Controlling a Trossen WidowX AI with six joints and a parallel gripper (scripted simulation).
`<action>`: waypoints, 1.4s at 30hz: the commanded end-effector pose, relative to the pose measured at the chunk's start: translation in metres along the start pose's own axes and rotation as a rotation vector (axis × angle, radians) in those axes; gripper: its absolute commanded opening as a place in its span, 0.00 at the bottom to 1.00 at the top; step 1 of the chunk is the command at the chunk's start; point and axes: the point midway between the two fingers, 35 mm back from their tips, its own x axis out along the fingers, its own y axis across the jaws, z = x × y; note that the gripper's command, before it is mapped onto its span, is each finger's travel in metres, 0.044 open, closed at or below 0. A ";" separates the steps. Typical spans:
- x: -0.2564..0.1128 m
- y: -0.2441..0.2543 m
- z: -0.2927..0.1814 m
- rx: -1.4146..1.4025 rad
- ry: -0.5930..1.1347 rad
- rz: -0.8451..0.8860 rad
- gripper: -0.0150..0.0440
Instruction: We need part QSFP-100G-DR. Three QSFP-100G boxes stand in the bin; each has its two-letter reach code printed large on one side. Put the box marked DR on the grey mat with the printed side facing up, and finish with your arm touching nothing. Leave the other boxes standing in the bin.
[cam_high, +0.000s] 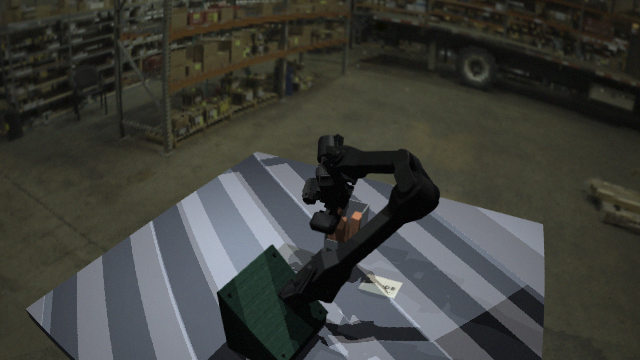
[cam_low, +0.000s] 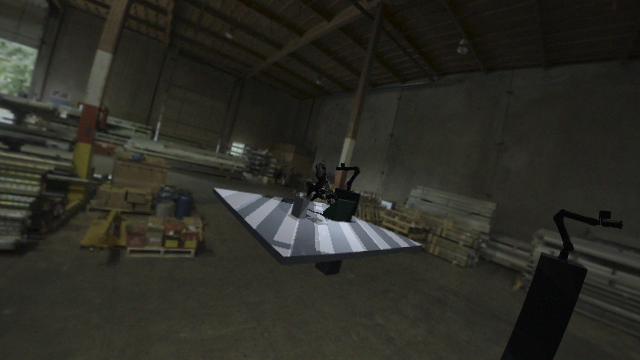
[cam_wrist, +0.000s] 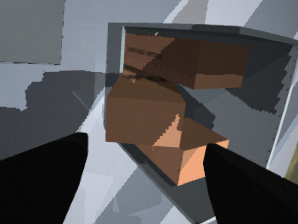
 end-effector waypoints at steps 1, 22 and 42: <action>0.006 0.001 0.000 -0.003 -0.003 0.004 0.66; 0.033 0.001 -0.001 0.000 0.004 0.002 0.65; 0.033 0.001 -0.001 0.000 0.003 0.002 0.52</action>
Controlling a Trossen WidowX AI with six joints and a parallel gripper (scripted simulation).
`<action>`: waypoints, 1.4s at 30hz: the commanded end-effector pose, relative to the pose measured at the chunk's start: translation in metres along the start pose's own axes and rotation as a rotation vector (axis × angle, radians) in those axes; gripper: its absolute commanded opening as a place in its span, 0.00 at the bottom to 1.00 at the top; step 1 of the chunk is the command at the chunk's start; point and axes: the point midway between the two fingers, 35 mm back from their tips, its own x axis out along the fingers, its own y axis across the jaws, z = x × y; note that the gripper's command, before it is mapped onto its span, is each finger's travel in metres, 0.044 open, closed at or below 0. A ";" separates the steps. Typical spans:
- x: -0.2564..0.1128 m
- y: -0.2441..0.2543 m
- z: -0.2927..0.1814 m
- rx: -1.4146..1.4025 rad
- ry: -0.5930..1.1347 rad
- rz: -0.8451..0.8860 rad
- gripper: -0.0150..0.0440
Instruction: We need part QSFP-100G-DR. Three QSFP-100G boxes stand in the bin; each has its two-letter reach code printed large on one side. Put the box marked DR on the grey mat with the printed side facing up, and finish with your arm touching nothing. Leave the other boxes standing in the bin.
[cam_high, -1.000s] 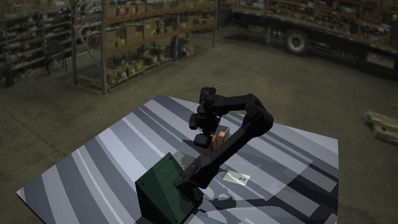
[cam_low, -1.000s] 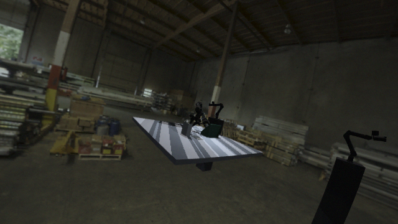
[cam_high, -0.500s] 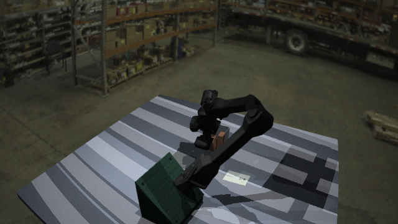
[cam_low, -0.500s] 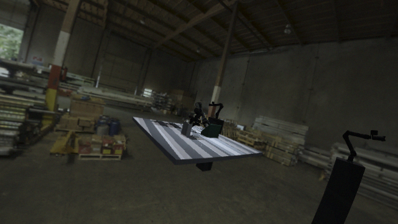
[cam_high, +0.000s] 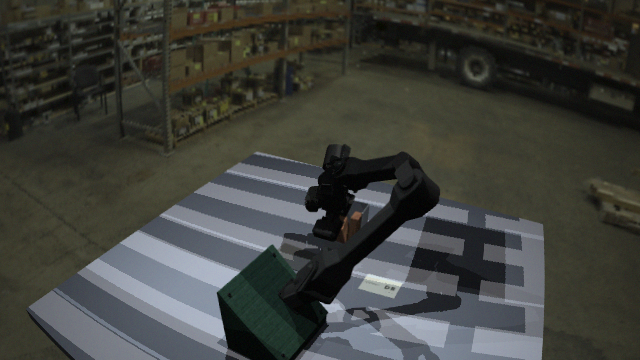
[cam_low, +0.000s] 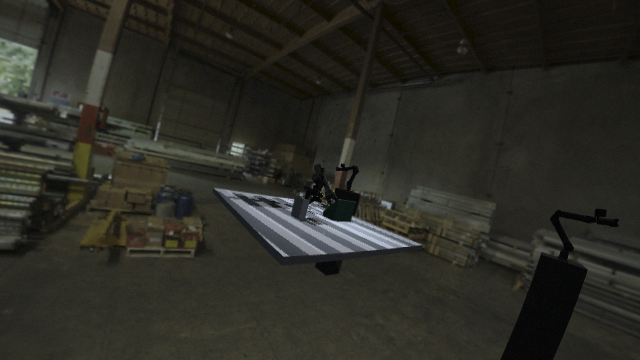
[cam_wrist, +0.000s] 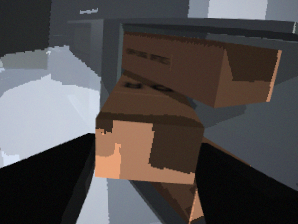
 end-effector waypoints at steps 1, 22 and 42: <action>-0.002 0.000 0.000 0.003 -0.001 -0.001 0.52; -0.035 0.000 0.002 0.000 -0.007 0.001 0.52; -0.051 0.009 0.002 -0.001 -0.009 0.002 0.52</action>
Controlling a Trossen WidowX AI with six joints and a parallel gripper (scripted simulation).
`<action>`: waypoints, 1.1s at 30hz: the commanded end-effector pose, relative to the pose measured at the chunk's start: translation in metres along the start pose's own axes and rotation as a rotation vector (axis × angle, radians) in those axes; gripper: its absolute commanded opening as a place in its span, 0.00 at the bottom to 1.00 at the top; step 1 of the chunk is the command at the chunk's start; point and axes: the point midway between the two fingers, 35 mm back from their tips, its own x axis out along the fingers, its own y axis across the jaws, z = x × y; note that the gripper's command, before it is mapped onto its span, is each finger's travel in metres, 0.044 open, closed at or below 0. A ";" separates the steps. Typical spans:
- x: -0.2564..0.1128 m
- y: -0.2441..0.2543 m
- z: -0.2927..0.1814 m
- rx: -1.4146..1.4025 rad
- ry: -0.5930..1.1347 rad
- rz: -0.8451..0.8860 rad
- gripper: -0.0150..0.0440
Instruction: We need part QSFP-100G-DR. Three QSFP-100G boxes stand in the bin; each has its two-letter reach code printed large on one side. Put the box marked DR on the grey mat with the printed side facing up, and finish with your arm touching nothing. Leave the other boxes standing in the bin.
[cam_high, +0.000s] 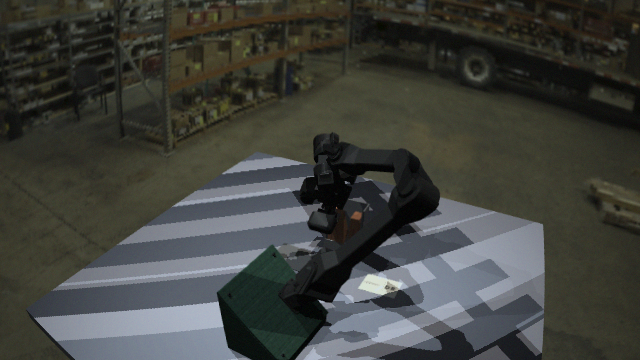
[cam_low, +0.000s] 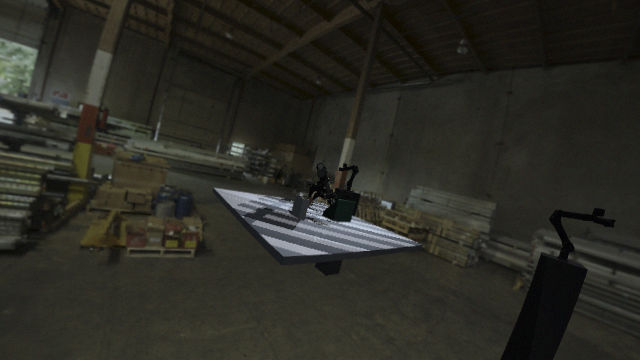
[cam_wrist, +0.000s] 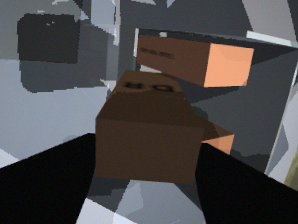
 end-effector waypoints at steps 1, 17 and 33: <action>-0.005 0.004 0.001 0.002 -0.003 -0.006 0.52; -0.018 0.027 0.002 0.001 -0.005 -0.004 0.52; -0.028 0.046 0.000 0.000 -0.002 -0.005 0.52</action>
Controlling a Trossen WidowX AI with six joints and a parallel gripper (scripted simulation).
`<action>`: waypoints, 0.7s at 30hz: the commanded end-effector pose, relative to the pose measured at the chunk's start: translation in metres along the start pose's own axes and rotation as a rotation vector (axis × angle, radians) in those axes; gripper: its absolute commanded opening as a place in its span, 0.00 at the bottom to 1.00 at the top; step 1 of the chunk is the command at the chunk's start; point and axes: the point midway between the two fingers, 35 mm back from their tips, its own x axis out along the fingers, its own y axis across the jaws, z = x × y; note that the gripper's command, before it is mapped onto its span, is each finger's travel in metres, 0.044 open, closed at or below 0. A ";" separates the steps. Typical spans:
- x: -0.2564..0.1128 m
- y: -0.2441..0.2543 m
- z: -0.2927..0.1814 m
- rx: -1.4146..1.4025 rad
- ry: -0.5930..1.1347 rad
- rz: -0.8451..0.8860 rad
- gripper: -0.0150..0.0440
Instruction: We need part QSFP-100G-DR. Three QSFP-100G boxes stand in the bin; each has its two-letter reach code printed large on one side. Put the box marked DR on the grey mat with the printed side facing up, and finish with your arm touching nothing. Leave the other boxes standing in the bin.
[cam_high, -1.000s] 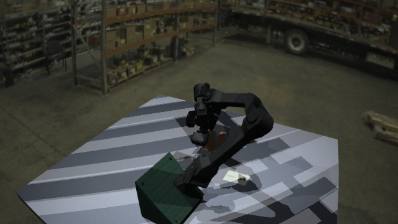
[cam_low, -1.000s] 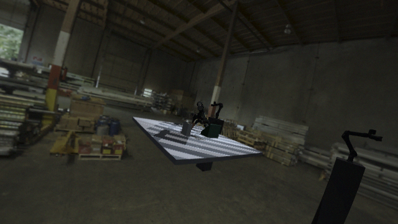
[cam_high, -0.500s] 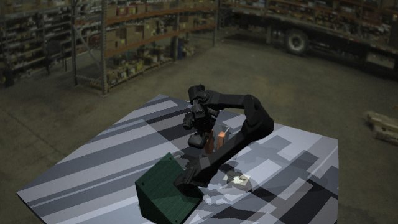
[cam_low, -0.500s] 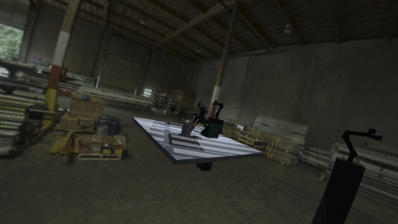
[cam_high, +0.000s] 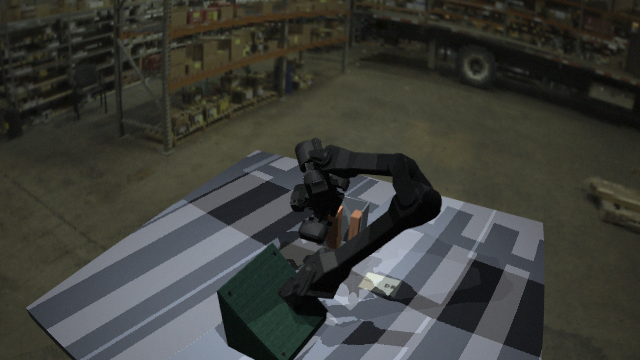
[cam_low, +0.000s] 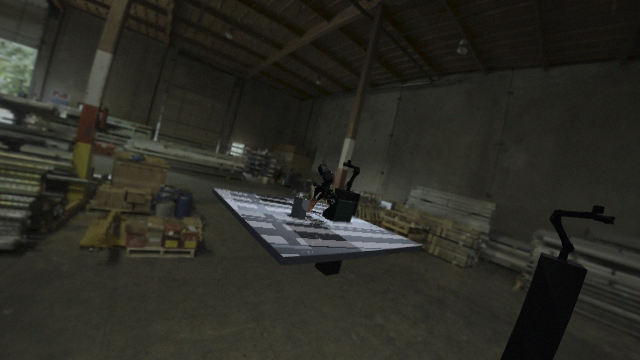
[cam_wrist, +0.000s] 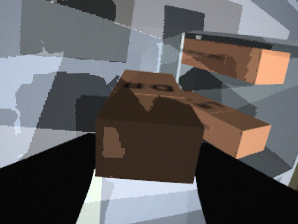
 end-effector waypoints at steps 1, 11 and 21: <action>-0.002 0.000 -0.002 0.005 -0.005 -0.003 0.52; -0.002 -0.001 -0.018 0.004 -0.006 -0.003 0.52; -0.002 -0.001 -0.035 0.003 -0.005 -0.002 0.52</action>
